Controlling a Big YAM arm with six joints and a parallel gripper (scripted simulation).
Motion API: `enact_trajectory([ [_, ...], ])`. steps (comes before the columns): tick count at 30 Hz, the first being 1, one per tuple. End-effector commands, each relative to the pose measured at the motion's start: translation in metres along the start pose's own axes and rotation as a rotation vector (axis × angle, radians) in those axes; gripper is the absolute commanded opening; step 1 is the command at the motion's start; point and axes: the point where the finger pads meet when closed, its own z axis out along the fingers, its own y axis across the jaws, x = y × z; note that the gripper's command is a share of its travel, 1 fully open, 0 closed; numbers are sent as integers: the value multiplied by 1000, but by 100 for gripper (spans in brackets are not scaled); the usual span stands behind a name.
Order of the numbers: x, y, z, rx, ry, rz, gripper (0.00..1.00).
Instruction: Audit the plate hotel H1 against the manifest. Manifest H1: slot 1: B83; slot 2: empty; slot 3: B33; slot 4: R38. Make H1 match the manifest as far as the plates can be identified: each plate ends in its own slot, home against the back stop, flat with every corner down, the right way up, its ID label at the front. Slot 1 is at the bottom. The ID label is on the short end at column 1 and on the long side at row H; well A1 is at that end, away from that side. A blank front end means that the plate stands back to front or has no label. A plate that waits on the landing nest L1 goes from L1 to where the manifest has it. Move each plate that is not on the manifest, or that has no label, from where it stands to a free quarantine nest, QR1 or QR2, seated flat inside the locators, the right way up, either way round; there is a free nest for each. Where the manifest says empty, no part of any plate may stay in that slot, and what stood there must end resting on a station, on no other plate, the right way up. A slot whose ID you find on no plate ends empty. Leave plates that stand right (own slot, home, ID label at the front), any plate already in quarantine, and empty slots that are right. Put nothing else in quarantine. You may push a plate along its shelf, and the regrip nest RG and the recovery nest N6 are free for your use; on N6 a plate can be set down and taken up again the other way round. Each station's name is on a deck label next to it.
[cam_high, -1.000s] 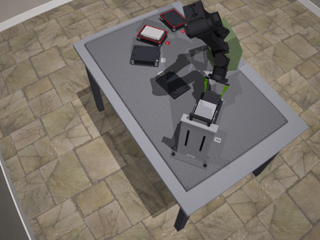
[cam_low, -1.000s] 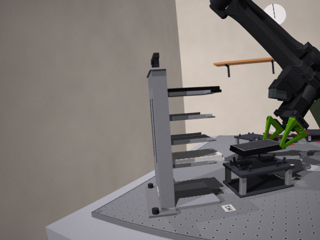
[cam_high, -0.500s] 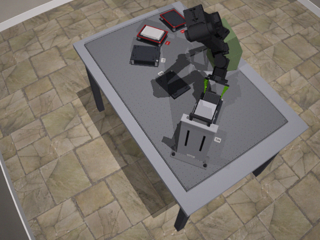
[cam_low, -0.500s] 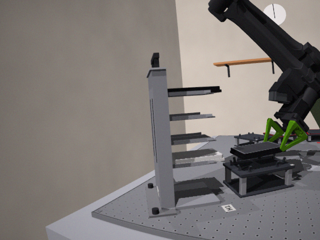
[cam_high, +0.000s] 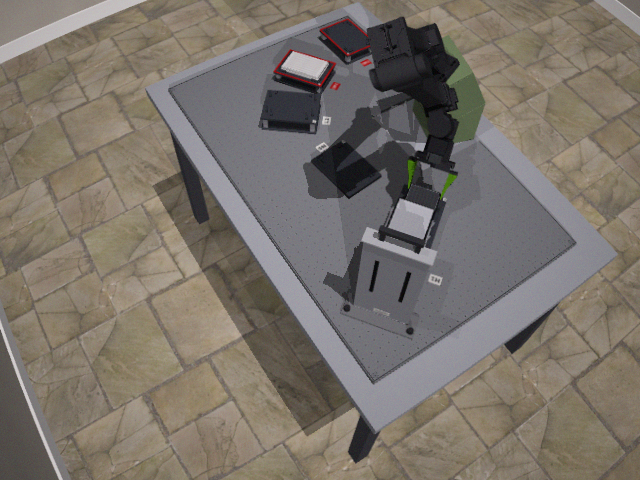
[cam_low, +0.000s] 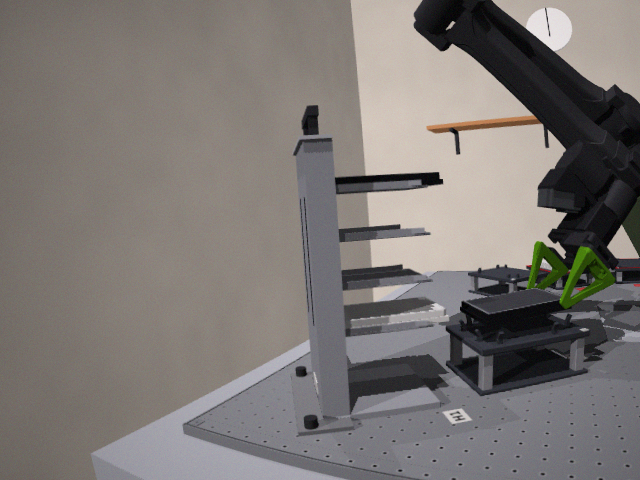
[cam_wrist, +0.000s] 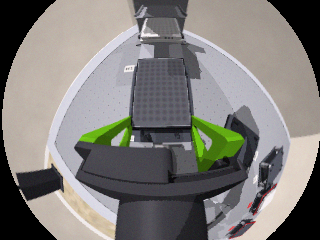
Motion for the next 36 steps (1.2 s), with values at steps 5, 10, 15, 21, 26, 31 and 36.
enact_trajectory([
  [5,-1,-4,3,8,-14,-1,86],
  [10,1,-3,4,7,-14,-2,86],
  [15,3,-4,6,8,-13,-2,86],
  [21,4,-3,8,8,-15,0,86],
  [26,8,-3,10,7,-7,-6,86],
  [31,13,-3,11,5,4,-12,86],
  [36,17,-2,8,-2,14,-22,86],
])
